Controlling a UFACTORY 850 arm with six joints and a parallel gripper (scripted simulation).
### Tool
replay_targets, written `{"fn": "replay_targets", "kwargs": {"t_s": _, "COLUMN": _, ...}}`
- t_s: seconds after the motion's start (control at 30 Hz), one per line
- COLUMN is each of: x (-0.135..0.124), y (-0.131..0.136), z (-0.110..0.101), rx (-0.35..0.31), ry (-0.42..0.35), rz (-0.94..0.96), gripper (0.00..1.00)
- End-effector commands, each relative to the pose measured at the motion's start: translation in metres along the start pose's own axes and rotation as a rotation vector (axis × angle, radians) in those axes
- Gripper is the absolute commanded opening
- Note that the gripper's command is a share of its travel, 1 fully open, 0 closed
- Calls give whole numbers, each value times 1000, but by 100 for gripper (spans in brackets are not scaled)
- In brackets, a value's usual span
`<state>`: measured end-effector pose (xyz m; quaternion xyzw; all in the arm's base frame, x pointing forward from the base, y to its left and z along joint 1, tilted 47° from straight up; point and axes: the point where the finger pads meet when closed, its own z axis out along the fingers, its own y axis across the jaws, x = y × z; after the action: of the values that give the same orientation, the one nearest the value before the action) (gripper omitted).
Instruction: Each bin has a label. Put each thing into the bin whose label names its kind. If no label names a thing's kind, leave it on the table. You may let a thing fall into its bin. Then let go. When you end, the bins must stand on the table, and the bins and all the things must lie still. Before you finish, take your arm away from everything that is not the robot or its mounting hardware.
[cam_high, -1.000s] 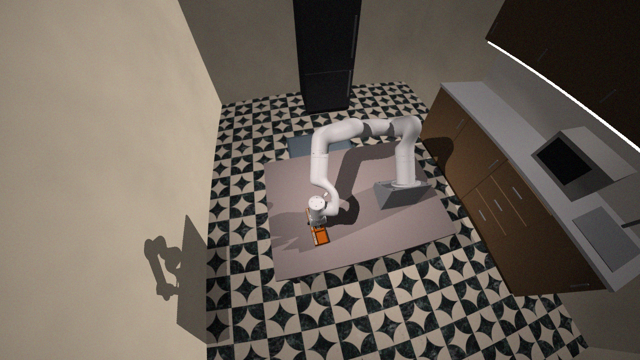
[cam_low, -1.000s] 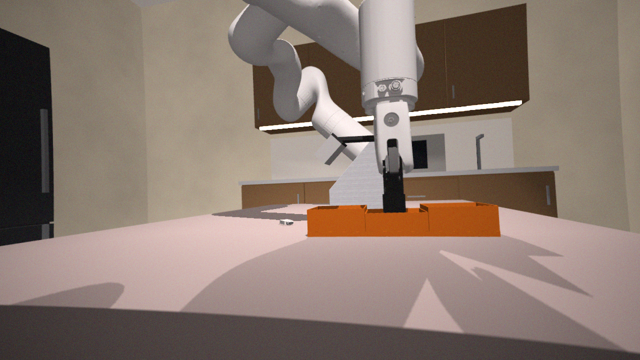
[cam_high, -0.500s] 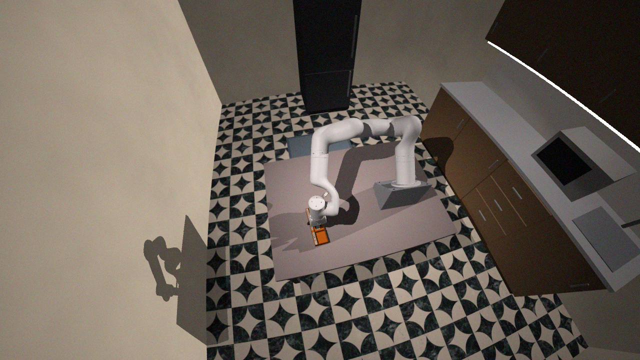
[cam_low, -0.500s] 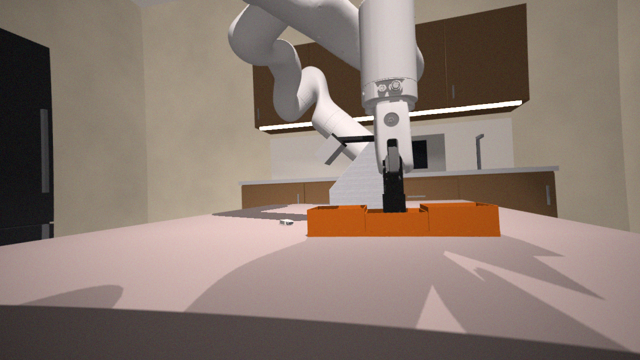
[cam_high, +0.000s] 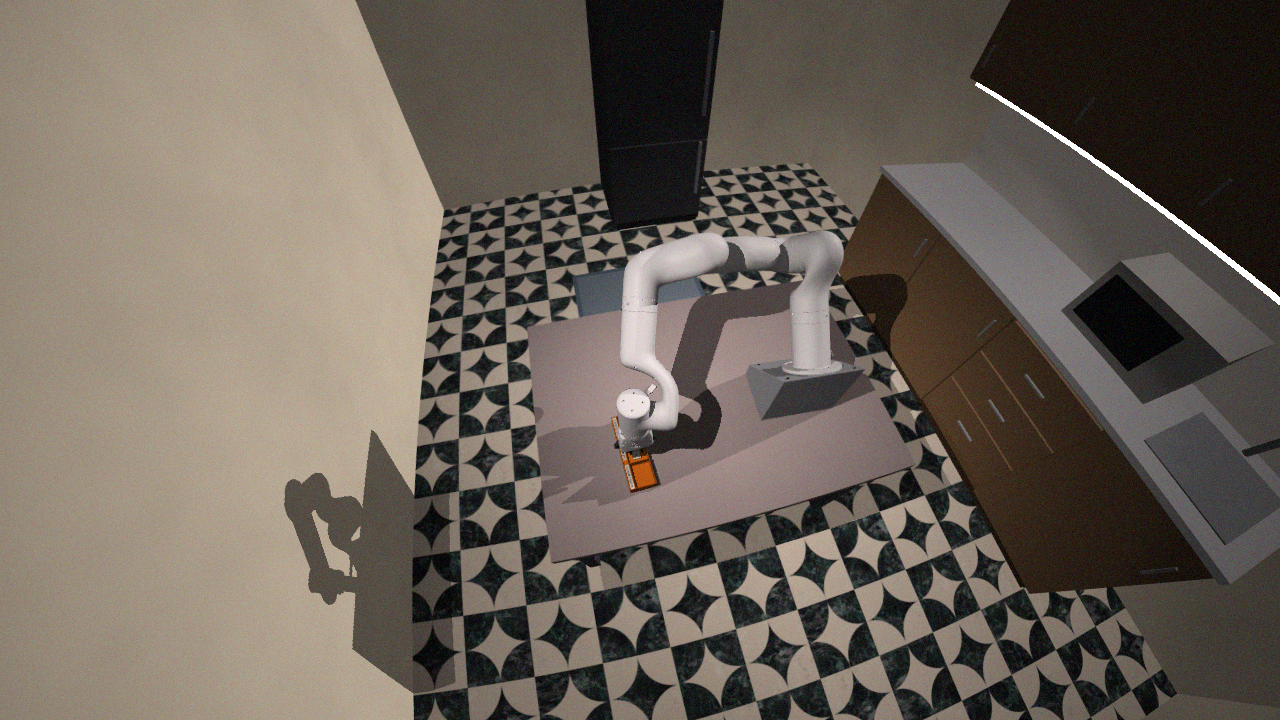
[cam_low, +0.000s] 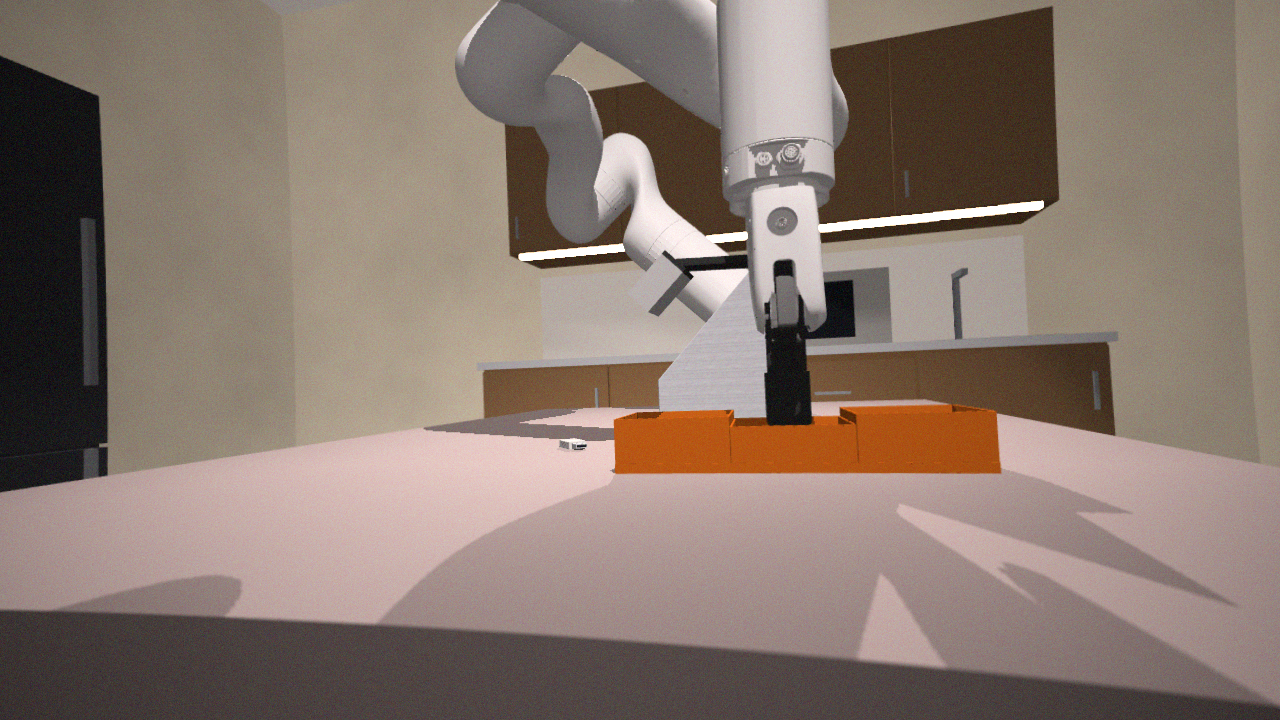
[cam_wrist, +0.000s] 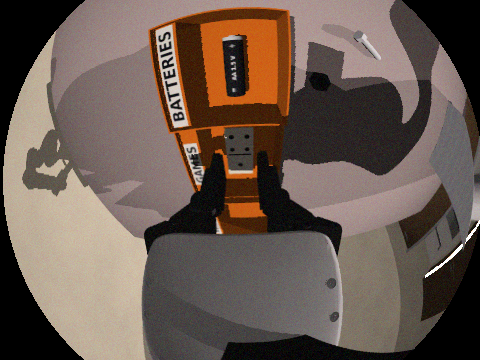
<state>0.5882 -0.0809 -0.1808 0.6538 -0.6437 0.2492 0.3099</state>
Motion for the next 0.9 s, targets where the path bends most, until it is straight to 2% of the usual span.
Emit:
{"fn": "replay_targets", "kwargs": {"t_s": 0.0, "x": 0, "y": -1, "z": -7, "rx": 2, "ry": 0, "rz": 1, "gripper": 31}}
{"fn": "replay_targets", "kwargs": {"t_s": 0.27, "x": 0, "y": -1, "z": -15, "rx": 2, "ry": 0, "rz": 1, "gripper": 31}}
{"fn": "replay_targets", "kwargs": {"t_s": 0.4, "x": 0, "y": -1, "z": -33, "rx": 2, "ry": 0, "rz": 1, "gripper": 31}}
{"fn": "replay_targets", "kwargs": {"t_s": 0.67, "x": 0, "y": -1, "z": -33, "rx": 2, "ry": 0, "rz": 1, "gripper": 31}}
{"fn": "replay_targets", "kwargs": {"t_s": 0.77, "x": 18, "y": 17, "z": -35, "rx": 2, "ry": 0, "rz": 151, "gripper": 30}}
{"fn": "replay_targets", "kwargs": {"t_s": 0.87, "x": 24, "y": 23, "z": -36, "rx": 2, "ry": -1, "rz": 201, "gripper": 30}}
